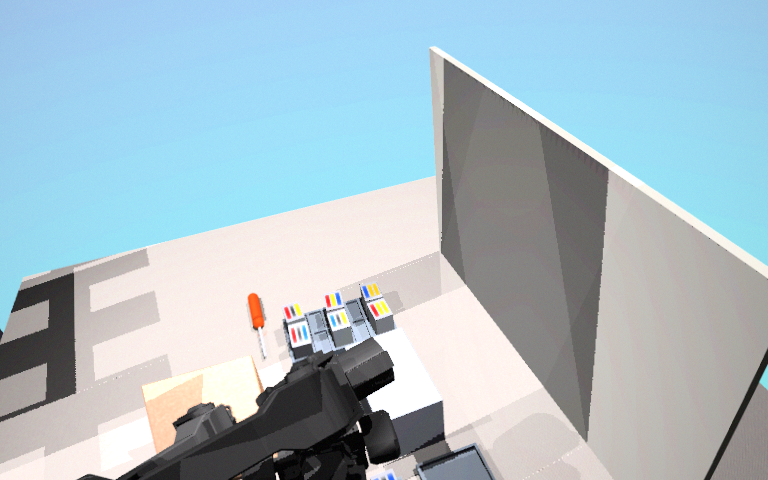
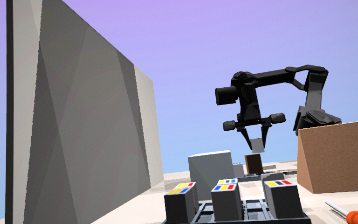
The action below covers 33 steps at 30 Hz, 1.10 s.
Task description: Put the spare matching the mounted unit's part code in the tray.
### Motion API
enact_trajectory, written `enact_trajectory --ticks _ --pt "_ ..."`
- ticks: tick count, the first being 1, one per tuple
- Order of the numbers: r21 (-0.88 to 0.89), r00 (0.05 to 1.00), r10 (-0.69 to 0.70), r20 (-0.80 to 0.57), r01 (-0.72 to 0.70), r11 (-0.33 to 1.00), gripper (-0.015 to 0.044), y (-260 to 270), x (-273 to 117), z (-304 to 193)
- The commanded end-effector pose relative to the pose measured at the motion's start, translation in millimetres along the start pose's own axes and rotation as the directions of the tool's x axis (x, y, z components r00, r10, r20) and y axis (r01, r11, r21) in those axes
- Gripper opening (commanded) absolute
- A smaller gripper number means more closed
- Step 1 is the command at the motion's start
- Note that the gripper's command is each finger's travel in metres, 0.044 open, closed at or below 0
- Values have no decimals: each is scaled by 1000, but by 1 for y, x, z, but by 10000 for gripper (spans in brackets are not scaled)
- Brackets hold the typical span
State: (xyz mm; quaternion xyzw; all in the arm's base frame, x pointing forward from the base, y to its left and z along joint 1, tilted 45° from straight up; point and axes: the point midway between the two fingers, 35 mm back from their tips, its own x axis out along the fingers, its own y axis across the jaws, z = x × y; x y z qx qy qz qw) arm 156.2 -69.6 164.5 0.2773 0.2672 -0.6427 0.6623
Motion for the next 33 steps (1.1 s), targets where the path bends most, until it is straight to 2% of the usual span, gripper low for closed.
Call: enact_trajectory --ticks 1,11,33 --pt "7 1000 2 -1 -2 1000 0 0 -7 1" --pt "7 1000 3 0 -3 1000 0 7 -11 10" --pt "-21 1000 -4 0 4 1000 0 103 -19 20"
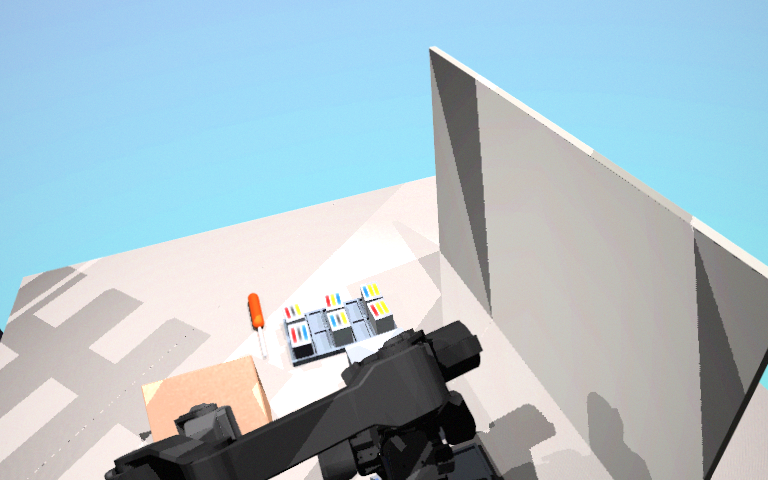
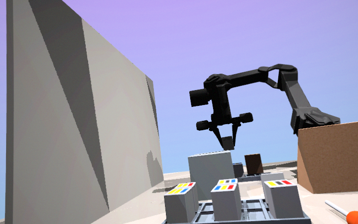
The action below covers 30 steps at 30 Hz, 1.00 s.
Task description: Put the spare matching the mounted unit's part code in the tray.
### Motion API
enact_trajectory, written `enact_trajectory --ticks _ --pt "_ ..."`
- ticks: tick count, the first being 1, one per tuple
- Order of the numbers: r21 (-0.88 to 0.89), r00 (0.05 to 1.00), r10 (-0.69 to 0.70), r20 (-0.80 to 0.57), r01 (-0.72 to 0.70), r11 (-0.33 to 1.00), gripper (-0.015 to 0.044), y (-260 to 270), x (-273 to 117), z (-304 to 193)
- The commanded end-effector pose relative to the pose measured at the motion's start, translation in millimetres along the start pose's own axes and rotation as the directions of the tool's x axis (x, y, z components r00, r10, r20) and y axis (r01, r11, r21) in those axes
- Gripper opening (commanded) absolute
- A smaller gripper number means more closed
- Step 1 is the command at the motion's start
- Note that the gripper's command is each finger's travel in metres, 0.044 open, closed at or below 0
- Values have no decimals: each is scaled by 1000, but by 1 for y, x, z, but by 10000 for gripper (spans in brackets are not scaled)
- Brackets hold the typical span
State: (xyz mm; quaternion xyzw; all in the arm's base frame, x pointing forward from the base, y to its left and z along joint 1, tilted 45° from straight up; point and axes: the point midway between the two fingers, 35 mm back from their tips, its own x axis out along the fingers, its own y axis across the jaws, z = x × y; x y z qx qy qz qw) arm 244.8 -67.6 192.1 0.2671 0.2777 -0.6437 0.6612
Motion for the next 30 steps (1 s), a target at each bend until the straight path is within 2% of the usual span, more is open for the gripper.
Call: enact_trajectory --ticks 1,15,30 --pt "7 1000 11 0 -11 1000 0 19 -1 3" --pt "41 1000 26 1 -26 999 0 84 4 4" --pt "43 1000 26 0 -26 999 0 87 12 4"
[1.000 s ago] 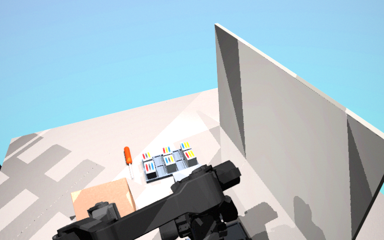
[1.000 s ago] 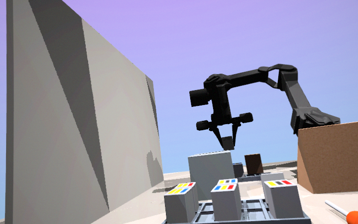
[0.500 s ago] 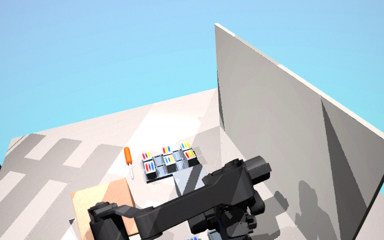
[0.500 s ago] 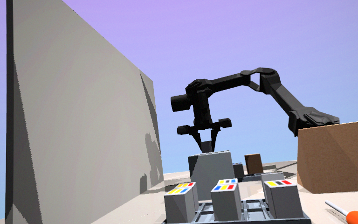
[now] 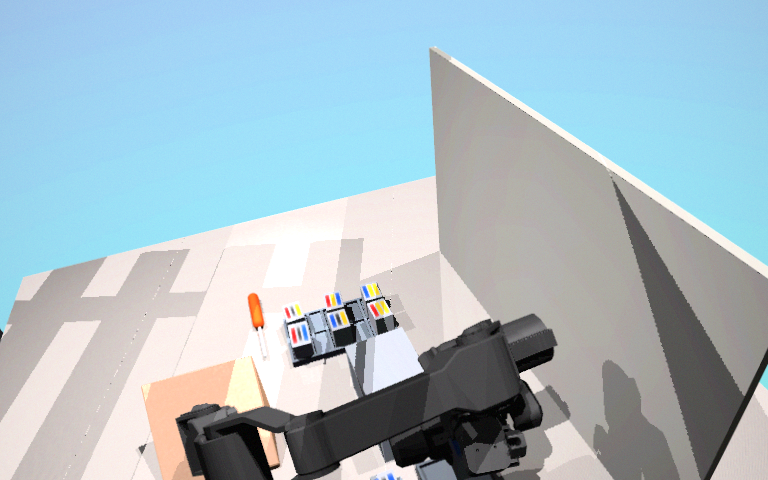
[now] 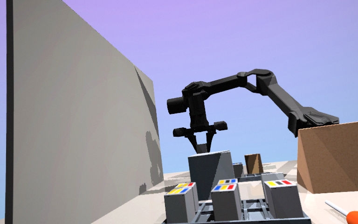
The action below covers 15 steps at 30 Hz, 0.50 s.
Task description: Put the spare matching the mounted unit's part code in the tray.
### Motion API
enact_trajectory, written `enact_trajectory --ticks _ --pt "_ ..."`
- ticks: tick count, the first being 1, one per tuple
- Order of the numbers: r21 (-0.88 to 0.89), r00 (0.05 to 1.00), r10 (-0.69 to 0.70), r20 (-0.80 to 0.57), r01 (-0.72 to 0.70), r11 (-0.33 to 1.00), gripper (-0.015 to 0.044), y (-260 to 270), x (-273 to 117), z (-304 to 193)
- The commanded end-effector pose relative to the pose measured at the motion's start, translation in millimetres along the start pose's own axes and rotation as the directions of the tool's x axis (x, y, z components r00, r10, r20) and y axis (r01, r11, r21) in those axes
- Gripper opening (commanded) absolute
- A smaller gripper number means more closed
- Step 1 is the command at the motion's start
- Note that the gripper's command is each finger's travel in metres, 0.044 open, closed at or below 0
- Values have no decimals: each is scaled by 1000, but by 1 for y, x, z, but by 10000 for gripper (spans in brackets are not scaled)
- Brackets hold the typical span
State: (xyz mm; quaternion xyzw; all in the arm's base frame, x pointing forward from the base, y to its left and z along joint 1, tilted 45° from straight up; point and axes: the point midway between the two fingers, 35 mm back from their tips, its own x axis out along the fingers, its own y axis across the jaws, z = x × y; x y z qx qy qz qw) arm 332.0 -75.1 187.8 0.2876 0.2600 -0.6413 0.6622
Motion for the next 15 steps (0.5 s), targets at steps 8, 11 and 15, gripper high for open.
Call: enact_trajectory --ticks 8,11,15 --pt "-5 1000 1 3 -1 1000 0 1 8 0" --pt "-5 1000 1 3 -1 1000 0 1 11 -1" --pt "-5 1000 1 3 -1 1000 0 1 14 -1"
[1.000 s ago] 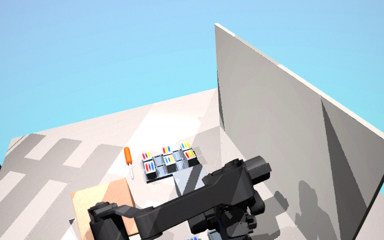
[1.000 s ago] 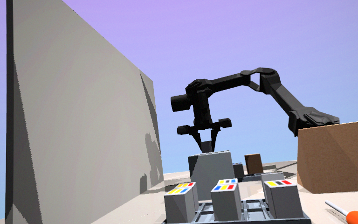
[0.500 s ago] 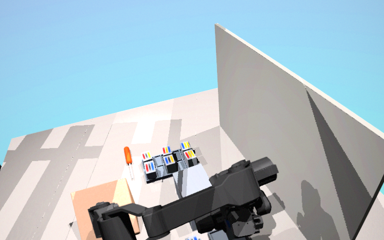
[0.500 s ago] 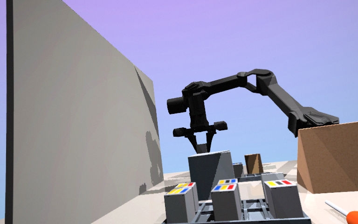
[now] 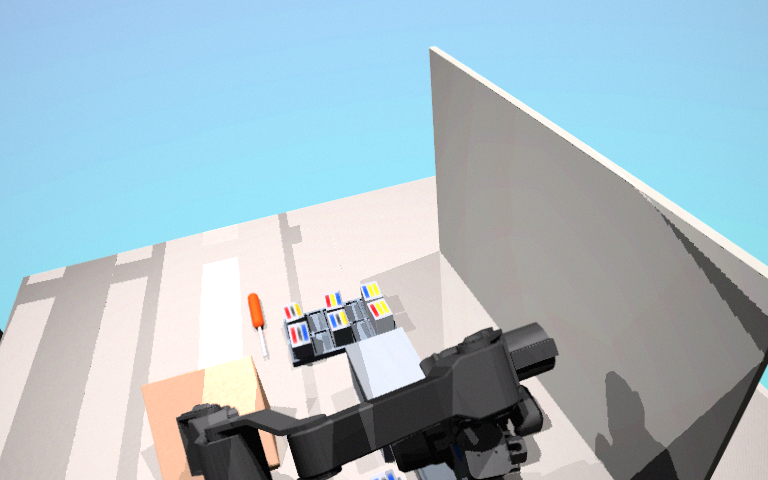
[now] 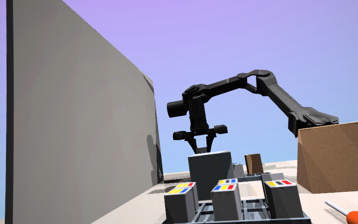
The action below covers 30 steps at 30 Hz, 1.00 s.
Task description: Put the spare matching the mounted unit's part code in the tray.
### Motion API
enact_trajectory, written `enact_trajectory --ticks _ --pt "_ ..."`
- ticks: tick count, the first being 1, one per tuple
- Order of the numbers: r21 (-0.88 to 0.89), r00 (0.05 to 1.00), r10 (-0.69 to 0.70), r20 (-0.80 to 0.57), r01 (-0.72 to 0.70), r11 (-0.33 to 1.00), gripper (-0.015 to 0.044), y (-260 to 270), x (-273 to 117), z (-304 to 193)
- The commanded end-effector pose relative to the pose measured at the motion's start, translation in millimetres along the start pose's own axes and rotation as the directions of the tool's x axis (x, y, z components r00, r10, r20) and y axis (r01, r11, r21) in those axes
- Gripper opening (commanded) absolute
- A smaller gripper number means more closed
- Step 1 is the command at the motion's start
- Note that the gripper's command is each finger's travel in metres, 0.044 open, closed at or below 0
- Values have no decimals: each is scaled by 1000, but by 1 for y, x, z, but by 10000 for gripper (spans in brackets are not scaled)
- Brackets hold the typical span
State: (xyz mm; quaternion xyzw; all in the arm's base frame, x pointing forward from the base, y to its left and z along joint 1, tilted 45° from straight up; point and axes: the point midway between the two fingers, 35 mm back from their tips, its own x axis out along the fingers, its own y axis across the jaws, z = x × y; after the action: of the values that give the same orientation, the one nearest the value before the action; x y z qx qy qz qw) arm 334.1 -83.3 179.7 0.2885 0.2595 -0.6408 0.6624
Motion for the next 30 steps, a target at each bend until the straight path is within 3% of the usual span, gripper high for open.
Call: enact_trajectory --ticks 1,30 --pt "-7 1000 0 3 0 1000 0 0 3 -1" --pt "-6 1000 0 4 0 1000 0 0 26 0"
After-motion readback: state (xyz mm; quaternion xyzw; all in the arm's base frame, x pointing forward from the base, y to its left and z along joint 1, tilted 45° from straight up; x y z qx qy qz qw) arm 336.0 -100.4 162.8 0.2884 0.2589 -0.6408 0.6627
